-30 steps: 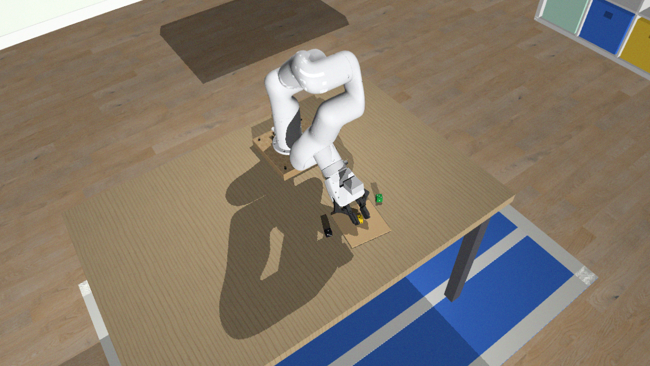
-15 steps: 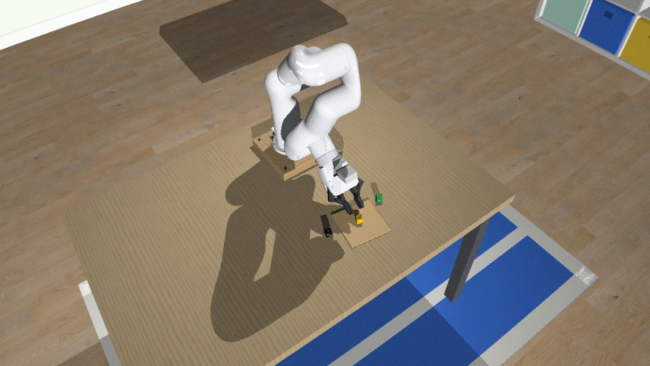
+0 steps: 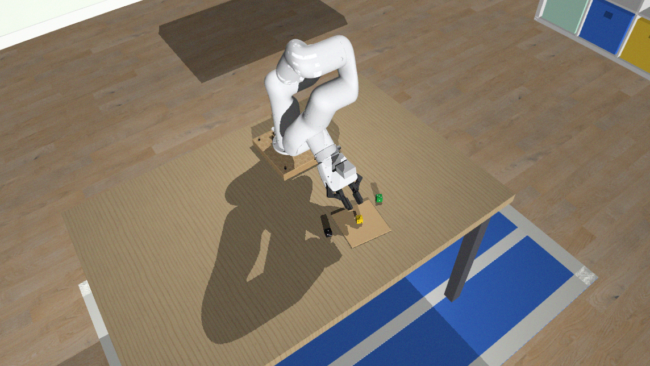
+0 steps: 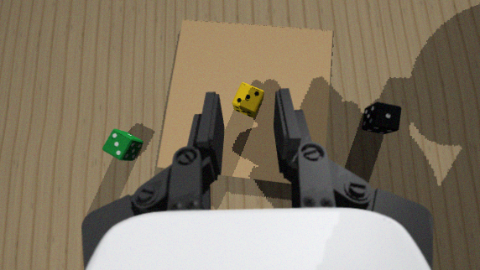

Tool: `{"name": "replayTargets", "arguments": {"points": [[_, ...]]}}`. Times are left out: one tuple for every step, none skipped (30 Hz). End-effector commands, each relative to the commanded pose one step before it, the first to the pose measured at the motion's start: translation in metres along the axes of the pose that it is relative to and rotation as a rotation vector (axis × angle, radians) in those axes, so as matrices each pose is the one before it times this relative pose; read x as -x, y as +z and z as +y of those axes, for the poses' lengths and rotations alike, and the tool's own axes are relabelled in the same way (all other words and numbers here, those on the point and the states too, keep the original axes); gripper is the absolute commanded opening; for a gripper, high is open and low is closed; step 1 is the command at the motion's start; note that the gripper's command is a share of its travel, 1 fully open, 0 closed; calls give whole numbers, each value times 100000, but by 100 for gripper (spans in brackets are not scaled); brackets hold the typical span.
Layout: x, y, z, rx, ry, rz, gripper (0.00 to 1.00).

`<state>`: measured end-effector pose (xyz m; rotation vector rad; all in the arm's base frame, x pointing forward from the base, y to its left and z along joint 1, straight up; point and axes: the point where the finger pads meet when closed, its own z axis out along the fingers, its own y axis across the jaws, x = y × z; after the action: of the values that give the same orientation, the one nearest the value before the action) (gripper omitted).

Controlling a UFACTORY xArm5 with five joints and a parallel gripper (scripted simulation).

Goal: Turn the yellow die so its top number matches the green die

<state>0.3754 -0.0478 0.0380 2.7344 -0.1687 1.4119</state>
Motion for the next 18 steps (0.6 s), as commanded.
{"name": "replayTargets", "arguments": {"points": [[-1696,-1172,4,-4,1,44,36],[-363,-252,1,-1,0,2,36],[-344,-243,1,0,0,2,36],[-321,-222,1,0,0,2,36],[0,0,0,0,0,0,36],[0,0,0,0,0,0,36],[-288,-201,1,0,0,2,36],[-249,-178,1,0,0,1,36],[-212,-142,1,0,0,1,36],[-166,-115,0,0,0,1,36],[-122,-87,0,0,0,1,36],[-81,-59,0,0,0,1,36],[-45,-33,0,0,0,0,36],[-18,-13,0,0,0,0,36],[-3,-2,0,0,0,0,36],[0,1,0,0,0,-7,36],[-3,4,0,0,0,-49,36],[-8,11,0,0,0,-128,36]]}}
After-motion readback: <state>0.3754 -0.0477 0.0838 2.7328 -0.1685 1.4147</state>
